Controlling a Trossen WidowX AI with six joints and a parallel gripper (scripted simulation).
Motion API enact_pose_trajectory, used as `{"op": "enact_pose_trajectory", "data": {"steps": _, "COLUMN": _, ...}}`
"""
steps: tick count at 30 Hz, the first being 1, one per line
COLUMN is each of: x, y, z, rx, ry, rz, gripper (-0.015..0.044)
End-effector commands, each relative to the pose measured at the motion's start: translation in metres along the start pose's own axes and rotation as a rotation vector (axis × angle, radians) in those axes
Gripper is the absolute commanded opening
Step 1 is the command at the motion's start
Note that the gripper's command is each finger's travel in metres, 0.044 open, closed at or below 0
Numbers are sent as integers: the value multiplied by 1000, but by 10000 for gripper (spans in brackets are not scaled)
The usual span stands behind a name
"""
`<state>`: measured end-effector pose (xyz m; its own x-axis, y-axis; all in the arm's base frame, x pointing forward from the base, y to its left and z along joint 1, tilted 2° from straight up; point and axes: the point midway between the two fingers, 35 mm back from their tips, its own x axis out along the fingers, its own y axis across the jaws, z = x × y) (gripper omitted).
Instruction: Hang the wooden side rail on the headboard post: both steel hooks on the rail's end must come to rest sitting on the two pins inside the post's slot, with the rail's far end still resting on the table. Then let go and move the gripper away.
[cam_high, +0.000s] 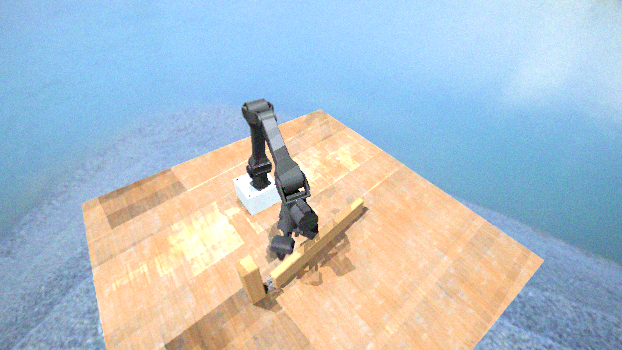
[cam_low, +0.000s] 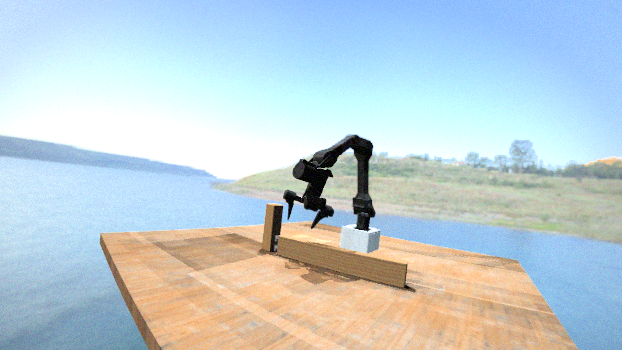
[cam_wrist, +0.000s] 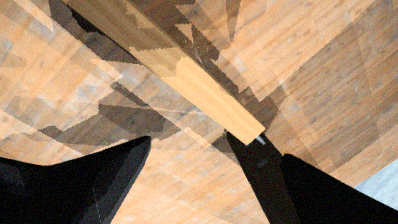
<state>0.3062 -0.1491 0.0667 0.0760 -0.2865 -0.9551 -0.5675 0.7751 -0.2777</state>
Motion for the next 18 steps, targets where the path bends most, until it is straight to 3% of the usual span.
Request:
{"op": "enact_pose_trajectory", "data": {"steps": 1, "x": -7, "y": -6, "z": 9, "rx": -386, "ry": -84, "rz": 101, "gripper": 440}}
{"op": "enact_pose_trajectory", "data": {"steps": 9, "x": -19, "y": -9, "z": 17, "rx": -897, "ry": -260, "rz": 185, "gripper": 440}}
{"op": "enact_pose_trajectory", "data": {"steps": 18, "x": -17, "y": -9, "z": 17, "rx": -908, "ry": -264, "rz": 186, "gripper": 440}}
